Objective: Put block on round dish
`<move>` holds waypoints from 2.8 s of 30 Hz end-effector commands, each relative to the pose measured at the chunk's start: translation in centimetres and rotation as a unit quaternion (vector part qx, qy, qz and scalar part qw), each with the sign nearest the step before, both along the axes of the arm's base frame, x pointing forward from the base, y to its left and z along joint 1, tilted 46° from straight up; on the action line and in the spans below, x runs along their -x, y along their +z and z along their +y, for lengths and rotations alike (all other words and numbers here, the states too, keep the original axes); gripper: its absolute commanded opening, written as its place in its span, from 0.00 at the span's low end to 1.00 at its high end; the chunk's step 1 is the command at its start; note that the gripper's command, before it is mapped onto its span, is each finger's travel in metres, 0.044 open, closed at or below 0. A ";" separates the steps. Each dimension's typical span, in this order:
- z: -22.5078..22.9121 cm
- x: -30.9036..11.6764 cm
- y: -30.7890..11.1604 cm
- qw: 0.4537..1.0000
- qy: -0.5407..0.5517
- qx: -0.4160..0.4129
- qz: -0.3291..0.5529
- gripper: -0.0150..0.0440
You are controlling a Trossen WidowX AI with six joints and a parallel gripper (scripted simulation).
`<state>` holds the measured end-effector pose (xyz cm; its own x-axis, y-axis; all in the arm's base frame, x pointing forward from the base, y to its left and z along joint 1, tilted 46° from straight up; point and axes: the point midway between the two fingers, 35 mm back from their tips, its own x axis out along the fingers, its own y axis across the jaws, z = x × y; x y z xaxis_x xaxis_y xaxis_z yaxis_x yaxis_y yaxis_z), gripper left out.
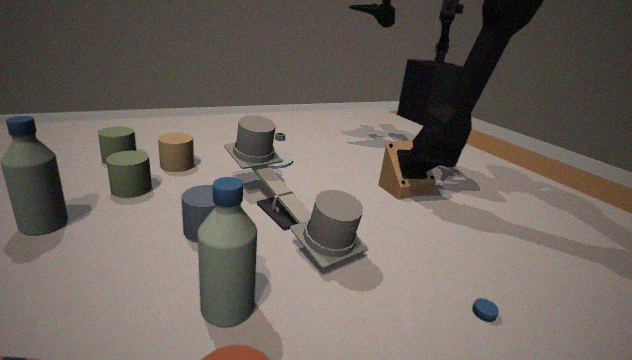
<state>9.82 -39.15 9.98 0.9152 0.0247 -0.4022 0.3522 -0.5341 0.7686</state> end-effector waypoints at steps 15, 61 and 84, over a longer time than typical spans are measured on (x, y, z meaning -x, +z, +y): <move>8.2 -6.1 1.2 0.956 0.217 0.196 -0.017 1.00; 28.5 -11.8 3.1 0.693 0.582 0.387 -0.176 1.00; 36.1 -15.9 4.5 0.769 0.630 0.096 0.053 1.00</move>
